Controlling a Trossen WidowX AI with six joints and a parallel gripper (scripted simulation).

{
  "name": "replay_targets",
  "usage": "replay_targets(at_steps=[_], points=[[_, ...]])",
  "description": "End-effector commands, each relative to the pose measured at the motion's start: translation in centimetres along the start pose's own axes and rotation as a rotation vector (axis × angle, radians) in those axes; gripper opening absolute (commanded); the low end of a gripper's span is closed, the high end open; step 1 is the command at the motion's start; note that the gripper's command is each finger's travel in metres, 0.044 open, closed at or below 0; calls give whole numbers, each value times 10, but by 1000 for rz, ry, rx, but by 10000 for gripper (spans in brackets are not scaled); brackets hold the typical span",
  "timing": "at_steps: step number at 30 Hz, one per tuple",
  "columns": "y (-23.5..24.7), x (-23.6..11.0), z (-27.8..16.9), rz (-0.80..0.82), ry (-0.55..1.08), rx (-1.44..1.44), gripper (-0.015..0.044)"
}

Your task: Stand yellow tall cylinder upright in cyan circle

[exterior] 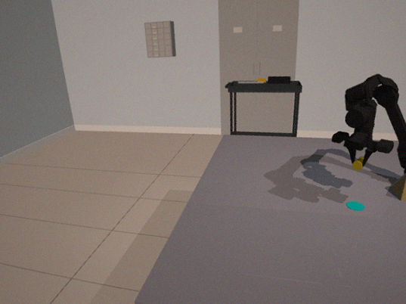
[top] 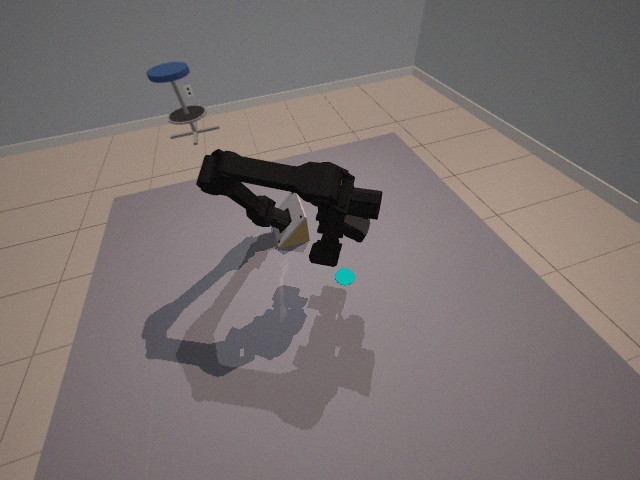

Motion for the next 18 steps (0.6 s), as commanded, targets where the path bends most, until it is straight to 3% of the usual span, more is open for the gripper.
replay_targets(at_steps=[1,18], points=[[7,-2,8,2,-7,-53,105],[23,4,22,39,-33,-166,105]])
Point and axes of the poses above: the point midway between the two fingers, 35 mm back from their tips, its own x axis out along the fingers, its own y axis across the jaws, z = x × y, the point moved 9 cm from there along -x, back along the fingers, and after that the axes turned 7 degrees about x, right-handed, at the moved point
